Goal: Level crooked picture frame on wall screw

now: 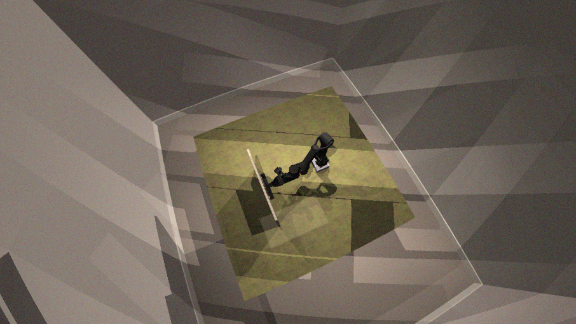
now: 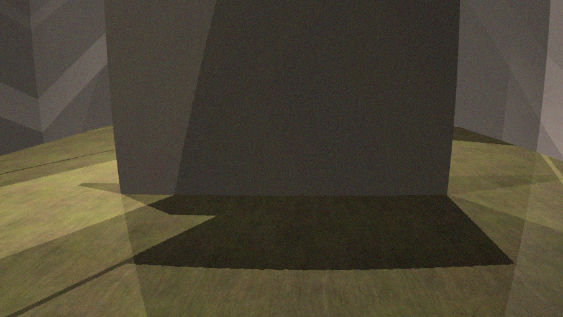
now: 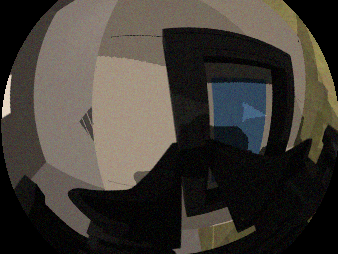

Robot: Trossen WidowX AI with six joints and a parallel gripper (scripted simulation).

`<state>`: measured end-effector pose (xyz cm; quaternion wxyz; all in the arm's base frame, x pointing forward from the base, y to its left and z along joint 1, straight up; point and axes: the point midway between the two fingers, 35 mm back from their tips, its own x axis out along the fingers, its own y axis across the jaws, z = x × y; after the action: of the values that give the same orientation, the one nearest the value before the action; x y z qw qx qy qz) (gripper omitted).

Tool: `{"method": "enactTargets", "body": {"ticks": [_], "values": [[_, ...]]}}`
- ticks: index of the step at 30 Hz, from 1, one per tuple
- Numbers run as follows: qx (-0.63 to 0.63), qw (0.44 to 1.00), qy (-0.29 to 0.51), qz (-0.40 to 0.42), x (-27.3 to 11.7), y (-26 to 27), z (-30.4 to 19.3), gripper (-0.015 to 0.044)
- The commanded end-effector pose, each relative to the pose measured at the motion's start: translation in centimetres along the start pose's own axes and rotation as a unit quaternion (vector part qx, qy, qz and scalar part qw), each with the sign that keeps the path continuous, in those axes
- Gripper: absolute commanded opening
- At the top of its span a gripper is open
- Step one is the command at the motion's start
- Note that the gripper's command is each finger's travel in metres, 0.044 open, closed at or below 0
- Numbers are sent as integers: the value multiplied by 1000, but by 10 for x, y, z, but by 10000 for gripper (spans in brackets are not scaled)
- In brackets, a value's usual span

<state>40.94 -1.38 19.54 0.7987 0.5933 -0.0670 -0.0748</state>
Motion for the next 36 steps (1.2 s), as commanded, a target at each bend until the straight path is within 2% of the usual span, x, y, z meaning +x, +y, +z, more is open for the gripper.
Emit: {"method": "enactTargets", "body": {"ticks": [1, 36], "values": [[-2, 1000, 0, 2, 0, 2, 0, 0], [-1, 1000, 0, 2, 0, 6, 0, 0]]}}
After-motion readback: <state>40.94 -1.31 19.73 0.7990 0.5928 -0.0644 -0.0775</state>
